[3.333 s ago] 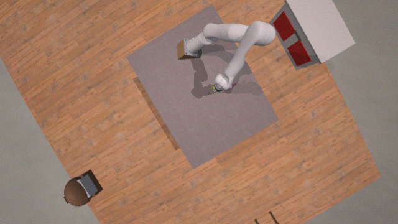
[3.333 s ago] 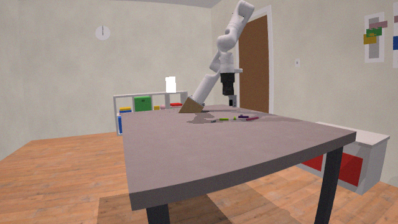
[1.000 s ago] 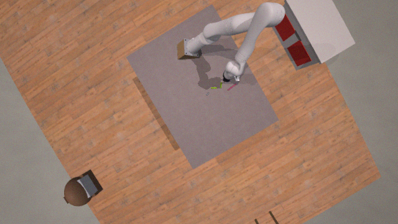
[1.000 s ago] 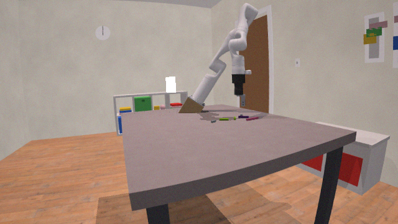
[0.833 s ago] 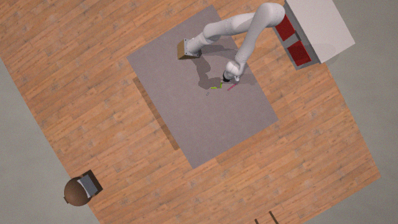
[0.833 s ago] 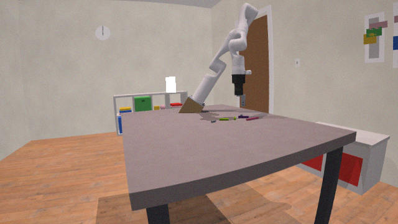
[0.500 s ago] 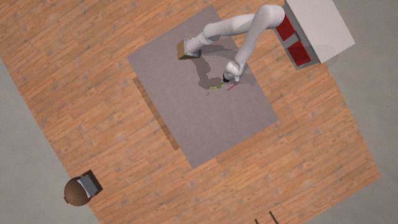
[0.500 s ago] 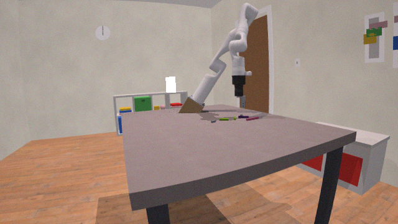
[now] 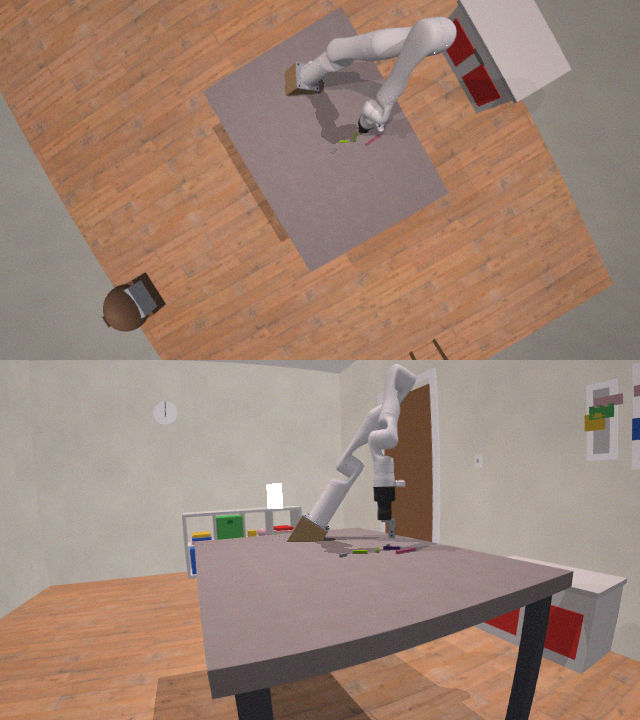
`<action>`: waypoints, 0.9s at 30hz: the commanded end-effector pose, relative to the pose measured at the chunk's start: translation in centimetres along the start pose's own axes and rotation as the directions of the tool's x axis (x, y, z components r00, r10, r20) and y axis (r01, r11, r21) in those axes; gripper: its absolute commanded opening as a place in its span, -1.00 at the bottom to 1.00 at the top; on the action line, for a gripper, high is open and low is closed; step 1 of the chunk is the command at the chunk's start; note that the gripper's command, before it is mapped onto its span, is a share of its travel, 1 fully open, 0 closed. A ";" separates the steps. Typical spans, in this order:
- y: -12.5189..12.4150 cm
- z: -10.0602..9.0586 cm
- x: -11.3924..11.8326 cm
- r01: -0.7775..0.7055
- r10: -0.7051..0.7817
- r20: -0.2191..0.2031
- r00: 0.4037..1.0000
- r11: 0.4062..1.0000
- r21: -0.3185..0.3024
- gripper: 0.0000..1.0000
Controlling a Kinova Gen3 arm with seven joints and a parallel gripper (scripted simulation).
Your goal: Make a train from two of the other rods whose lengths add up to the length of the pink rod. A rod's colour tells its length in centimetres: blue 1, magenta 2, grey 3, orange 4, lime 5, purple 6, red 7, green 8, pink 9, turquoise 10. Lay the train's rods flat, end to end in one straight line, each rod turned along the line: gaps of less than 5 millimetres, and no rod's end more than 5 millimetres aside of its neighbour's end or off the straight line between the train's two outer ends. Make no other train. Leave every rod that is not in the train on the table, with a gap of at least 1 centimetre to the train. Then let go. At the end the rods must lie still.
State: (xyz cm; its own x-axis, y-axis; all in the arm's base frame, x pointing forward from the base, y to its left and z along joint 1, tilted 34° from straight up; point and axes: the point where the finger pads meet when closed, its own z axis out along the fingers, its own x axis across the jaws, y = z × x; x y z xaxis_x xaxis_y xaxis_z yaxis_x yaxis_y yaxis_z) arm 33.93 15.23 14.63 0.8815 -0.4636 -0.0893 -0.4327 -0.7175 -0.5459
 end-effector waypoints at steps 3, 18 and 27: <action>0.1 0.9 -0.2 -0.003 0.003 0.010 1.000 1.000 -0.002 0.07; 0.1 2.2 -0.2 -0.003 0.003 0.010 1.000 1.000 -0.002 0.07; 0.1 2.4 -0.2 -0.003 0.003 0.010 1.000 1.000 -0.002 0.07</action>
State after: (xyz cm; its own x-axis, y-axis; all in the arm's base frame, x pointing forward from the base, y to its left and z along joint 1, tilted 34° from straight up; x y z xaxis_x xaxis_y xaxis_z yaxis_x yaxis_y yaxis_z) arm 34.17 16.57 12.61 0.8824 -0.4601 -0.0981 -0.4347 -0.7176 -0.5442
